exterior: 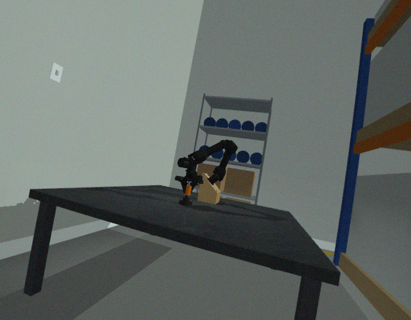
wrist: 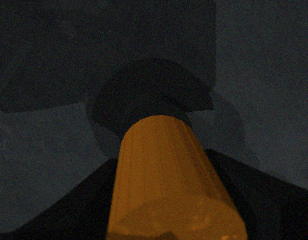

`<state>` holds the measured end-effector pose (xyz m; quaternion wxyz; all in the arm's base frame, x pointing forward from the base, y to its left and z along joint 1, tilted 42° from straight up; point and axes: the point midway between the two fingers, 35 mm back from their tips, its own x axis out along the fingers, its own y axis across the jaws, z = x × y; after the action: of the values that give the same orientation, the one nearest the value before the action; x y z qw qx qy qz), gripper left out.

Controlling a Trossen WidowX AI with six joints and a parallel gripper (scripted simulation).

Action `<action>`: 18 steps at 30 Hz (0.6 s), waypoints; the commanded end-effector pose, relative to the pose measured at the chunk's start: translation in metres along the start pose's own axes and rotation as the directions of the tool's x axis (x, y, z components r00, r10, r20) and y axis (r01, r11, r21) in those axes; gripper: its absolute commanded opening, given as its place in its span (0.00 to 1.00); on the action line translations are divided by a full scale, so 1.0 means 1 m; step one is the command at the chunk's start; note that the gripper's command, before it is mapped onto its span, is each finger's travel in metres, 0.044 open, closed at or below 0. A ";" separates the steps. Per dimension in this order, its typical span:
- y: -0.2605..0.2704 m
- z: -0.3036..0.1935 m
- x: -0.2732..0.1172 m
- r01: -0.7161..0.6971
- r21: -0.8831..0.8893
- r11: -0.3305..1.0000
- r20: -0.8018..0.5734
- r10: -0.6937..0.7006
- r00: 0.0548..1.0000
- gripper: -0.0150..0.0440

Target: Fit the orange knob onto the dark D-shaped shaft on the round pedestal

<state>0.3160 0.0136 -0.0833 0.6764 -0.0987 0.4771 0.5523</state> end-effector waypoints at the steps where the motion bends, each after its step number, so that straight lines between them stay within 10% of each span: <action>1: 0.000 0.001 0.001 0.001 -0.005 1.000 0.003 -0.001 1.000 0.25; 18: -0.001 0.001 -0.004 0.001 -0.032 1.000 0.003 -0.001 1.000 0.25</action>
<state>0.3156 0.0127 -0.0819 0.6755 -0.1007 0.4749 0.5551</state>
